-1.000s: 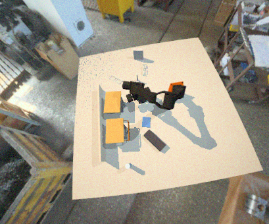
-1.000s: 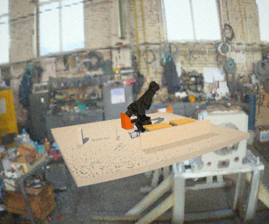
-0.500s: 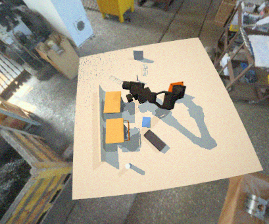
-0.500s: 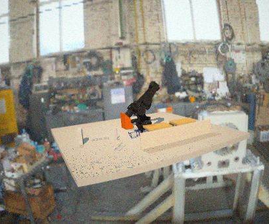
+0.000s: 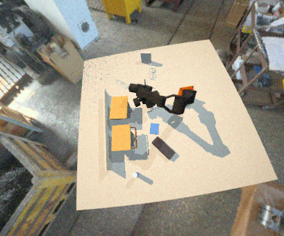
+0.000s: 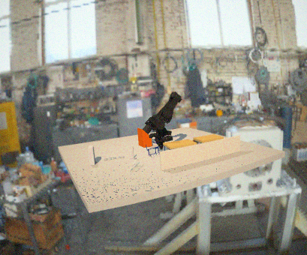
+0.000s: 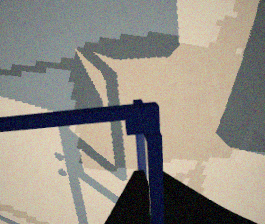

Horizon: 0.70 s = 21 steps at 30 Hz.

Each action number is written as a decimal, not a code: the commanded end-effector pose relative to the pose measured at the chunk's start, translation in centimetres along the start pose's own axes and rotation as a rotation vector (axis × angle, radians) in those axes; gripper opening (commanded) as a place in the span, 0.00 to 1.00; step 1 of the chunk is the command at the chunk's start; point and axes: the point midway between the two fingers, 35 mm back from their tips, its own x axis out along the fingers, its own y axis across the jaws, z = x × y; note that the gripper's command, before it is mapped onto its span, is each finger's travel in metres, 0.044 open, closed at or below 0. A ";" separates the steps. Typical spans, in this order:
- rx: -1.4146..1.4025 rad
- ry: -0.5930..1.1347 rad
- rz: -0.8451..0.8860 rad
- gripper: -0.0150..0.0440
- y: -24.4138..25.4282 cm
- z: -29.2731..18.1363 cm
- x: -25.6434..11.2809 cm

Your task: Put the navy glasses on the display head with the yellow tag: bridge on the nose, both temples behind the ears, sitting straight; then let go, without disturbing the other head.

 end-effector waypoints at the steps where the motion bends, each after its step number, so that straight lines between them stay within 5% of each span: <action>1: -0.009 0.015 -0.014 0.25 -0.5 -0.3 -2.8; 10: -0.008 0.010 -0.013 0.25 -0.2 -0.3 -8.5; 21: -0.008 0.012 -0.013 0.25 -0.3 -1.9 -9.1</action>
